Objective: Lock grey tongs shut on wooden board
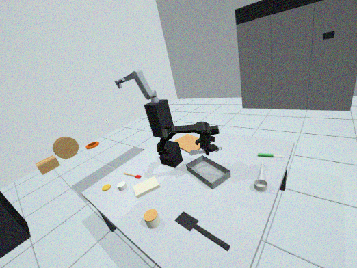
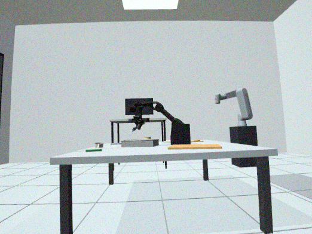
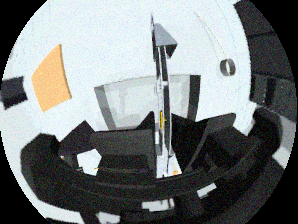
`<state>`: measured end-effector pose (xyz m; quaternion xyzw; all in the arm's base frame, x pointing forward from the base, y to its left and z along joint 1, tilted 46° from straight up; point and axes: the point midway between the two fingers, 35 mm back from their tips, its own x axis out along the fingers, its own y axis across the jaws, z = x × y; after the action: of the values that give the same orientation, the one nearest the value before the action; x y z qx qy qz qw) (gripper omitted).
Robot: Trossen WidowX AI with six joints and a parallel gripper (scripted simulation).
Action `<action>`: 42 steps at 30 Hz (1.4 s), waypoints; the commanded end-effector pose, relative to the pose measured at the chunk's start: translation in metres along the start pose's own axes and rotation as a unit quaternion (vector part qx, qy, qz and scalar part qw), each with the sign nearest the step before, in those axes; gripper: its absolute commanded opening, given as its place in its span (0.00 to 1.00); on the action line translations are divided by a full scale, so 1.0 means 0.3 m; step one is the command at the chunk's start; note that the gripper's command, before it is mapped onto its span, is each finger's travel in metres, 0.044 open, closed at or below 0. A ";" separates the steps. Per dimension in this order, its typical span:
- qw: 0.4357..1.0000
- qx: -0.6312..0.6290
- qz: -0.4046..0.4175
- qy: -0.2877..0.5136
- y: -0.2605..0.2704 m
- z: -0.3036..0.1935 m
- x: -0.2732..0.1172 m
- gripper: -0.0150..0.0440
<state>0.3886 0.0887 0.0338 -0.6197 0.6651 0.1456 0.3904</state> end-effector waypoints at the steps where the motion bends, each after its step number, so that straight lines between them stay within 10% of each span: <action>1: 1.000 0.005 0.005 0.002 0.002 -0.013 -0.031 0.00; 42: 0.963 0.269 0.014 -0.008 0.651 0.531 -0.067 0.00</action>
<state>0.2728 0.2355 -0.1009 -0.4968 0.6871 -0.0124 0.5301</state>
